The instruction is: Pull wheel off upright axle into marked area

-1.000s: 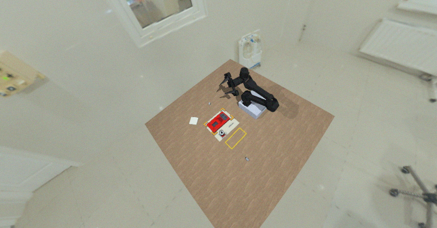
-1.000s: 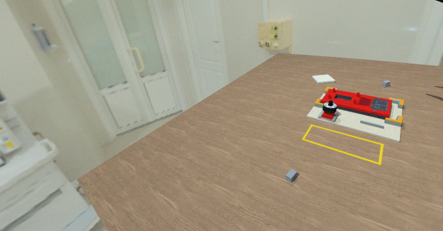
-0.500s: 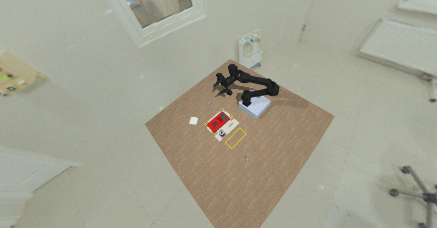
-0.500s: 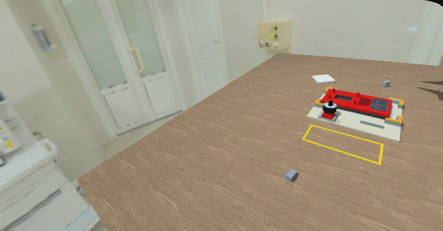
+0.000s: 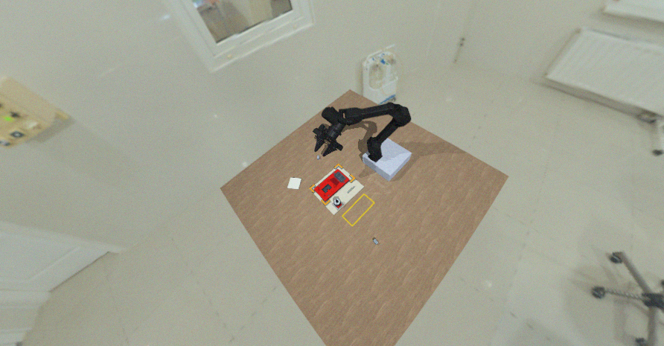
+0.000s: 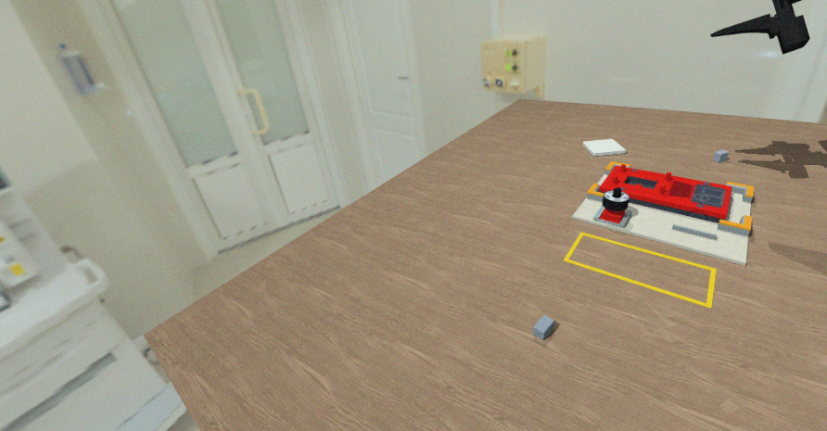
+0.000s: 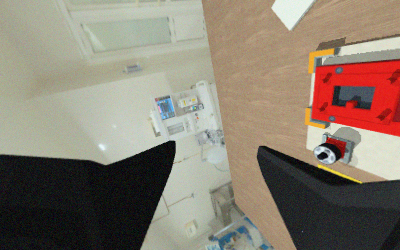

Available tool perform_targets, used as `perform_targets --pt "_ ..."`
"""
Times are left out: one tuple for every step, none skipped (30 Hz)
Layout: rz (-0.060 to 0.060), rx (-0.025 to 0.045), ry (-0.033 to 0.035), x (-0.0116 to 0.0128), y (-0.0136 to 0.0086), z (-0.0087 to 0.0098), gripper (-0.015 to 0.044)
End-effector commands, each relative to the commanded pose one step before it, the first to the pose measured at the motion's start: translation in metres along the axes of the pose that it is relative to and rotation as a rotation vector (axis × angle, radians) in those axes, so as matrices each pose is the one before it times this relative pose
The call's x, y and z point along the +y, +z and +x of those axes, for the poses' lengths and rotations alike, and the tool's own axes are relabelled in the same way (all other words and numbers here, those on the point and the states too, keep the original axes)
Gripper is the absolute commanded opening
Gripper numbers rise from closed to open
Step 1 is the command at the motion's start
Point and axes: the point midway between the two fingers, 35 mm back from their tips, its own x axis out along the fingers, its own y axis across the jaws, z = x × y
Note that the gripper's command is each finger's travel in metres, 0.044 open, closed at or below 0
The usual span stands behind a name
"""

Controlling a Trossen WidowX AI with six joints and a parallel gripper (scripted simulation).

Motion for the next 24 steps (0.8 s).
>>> perform_targets --pt "-0.1399 0.02428 -0.12657 -0.00872 -0.0051 0.02612 0.03" --pt "-0.0371 0.00967 -0.03178 -0.00177 -0.0022 0.00686 0.03" --pt "-0.0382 0.01058 -0.03187 -0.00163 -0.00243 0.00691 0.03" --pt "-0.0394 0.01148 -0.0319 -0.00148 -0.00265 0.00696 0.03" --pt "-0.0405 0.01237 -0.03189 -0.0013 -0.00286 0.007 0.03" --pt "-0.0417 0.01325 -0.03182 -0.00111 -0.00306 0.00704 0.03" --pt "-0.0428 0.0141 -0.03171 -0.00089 -0.00325 0.00706 0.03" --pt "-0.0389 0.01905 -0.03072 -0.00052 -0.00429 0.00751 0.03" --pt "-0.0399 0.01962 -0.03053 -0.00027 -0.00443 0.00753 0.03" --pt "-0.041 0.02017 -0.03031 0.0 -0.00454 0.00755 0.03" --pt "-0.0421 0.02069 -0.03008 0.00028 -0.00464 0.00755 0.03" --pt "-0.0431 0.02119 -0.02982 0.00057 -0.00472 0.00755 0.03" --pt "-0.0442 0.02166 -0.02956 0.00086 -0.00478 0.00755 0.03" --pt "-0.0452 0.02211 -0.02927 0.00117 -0.00483 0.00753 0.03" --pt "-0.0461 0.02252 -0.02896 0.00148 -0.00485 0.0075 0.03" --pt "-0.0443 0.0201 -0.02668 0.00154 -0.00421 0.00673 0.03" --pt "-0.0487 0.01867 -0.02797 0.00153 -0.00371 0.00653 0.03" --pt "-0.0552 0.01737 -0.03021 0.00146 -0.00317 0.00639 0.03" --pt "-0.0582 0.01881 -0.03091 0.00182 -0.00325 0.00655 0.03" --pt "-0.0592 0.01958 -0.03044 0.00215 -0.00319 0.00647 0.03" --pt "-0.0601 0.02032 -0.02996 0.00247 -0.0031 0.00638 0.03" --pt "-0.0611 0.02102 -0.02946 0.00279 -0.00299 0.00627 0.03" --pt "-0.062 0.02169 -0.02894 0.0031 -0.00284 0.00616 0.03" --pt "-0.0629 0.02233 -0.02842 0.00341 -0.00267 0.00604 0.03"
